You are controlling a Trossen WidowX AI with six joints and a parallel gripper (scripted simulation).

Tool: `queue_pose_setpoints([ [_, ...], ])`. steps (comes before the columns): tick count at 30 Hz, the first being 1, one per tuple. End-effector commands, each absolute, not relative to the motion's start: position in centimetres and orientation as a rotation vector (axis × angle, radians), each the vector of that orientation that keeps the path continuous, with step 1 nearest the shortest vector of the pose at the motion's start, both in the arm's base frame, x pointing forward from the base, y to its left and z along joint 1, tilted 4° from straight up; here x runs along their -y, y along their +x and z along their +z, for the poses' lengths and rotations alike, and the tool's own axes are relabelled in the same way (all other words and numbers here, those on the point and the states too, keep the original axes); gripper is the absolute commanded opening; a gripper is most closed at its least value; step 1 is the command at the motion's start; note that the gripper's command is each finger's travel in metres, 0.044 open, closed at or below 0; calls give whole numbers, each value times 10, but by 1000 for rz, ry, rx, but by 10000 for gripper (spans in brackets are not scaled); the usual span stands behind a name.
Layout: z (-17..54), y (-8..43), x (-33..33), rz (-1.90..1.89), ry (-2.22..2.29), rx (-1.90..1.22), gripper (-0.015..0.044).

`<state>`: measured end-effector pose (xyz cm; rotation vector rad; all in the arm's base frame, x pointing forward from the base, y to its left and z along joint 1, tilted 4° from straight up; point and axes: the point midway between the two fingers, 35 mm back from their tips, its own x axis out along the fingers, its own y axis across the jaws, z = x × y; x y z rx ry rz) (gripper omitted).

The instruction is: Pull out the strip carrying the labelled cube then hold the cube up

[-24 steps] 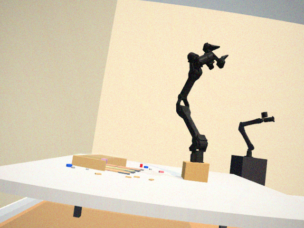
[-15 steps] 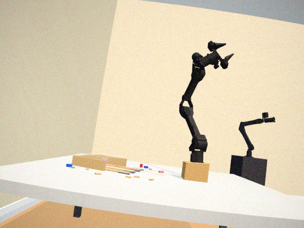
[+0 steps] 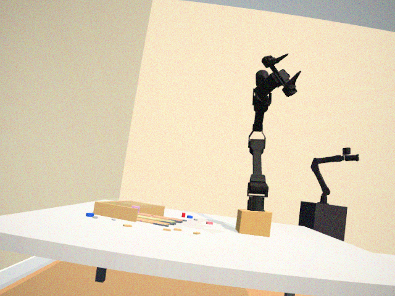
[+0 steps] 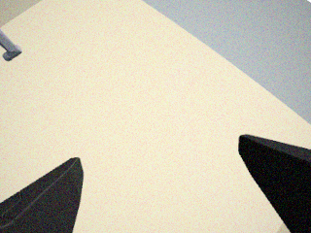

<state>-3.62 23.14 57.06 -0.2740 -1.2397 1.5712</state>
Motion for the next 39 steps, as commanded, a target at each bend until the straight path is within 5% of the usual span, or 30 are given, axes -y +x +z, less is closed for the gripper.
queue_pose_setpoints([
  [1,542,7,-254,1501,-332,1035,400],
  [12,442,154,-260,1166,-379,459,400],
  [23,328,273,-173,695,-285,-13,400],
  [31,239,312,-70,296,-156,-289,400],
  [39,155,296,34,-119,9,-507,400],
])
